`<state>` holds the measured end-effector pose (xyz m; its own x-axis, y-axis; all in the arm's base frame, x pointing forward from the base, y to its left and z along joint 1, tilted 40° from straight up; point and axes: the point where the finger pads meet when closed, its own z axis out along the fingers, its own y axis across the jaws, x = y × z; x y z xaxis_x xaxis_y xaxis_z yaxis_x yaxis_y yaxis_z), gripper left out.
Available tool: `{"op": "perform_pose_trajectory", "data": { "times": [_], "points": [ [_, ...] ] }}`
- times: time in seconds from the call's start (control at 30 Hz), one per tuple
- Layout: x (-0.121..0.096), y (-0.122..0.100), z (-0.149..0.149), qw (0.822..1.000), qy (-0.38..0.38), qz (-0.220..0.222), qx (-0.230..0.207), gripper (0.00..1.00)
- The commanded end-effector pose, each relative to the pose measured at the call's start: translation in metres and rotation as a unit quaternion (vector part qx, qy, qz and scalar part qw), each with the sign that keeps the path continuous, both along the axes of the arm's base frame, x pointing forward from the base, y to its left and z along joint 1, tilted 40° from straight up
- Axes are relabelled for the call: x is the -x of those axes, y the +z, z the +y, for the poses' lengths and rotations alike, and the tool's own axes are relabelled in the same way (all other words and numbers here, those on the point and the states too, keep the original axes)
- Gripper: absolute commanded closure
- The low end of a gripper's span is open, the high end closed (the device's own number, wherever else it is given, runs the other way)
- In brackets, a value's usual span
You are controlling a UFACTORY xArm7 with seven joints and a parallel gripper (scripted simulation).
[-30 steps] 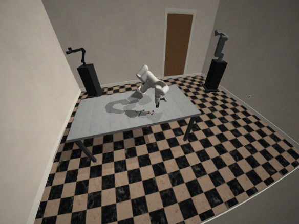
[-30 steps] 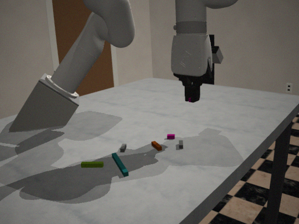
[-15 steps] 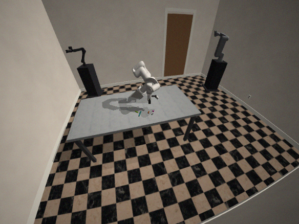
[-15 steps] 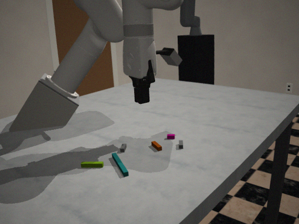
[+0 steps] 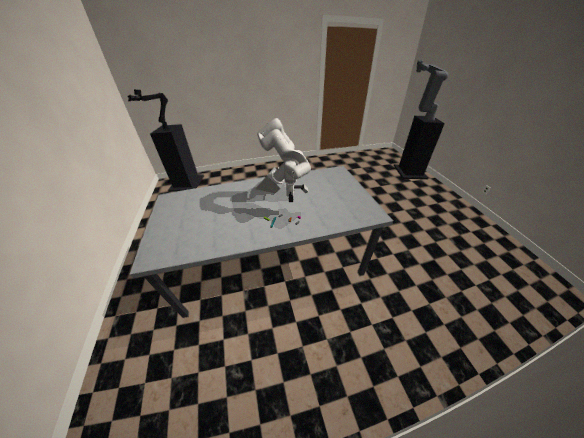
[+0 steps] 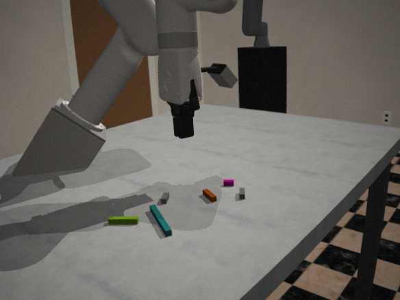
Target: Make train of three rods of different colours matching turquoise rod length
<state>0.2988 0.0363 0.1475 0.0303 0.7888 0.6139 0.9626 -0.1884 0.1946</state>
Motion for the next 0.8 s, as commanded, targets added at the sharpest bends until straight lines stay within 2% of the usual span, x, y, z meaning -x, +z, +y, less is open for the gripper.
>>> {"op": "perform_pose_trajectory", "data": {
  "times": [0.0, 0.23, 0.63, 0.77],
  "points": [
    [-0.001, -0.001, 0.0, 1.0, -0.001, 0.0, 0.001, 0.96],
    [-0.004, -0.009, 0.006, 1.0, -0.002, 0.0, 0.001, 0.96],
    [-0.018, -0.049, 0.034, 1.0, -0.002, 0.0, 0.001, 0.96],
    [-0.02, -0.054, 0.038, 1.0, -0.002, 0.0, 0.001, 0.96]
  ]
}}
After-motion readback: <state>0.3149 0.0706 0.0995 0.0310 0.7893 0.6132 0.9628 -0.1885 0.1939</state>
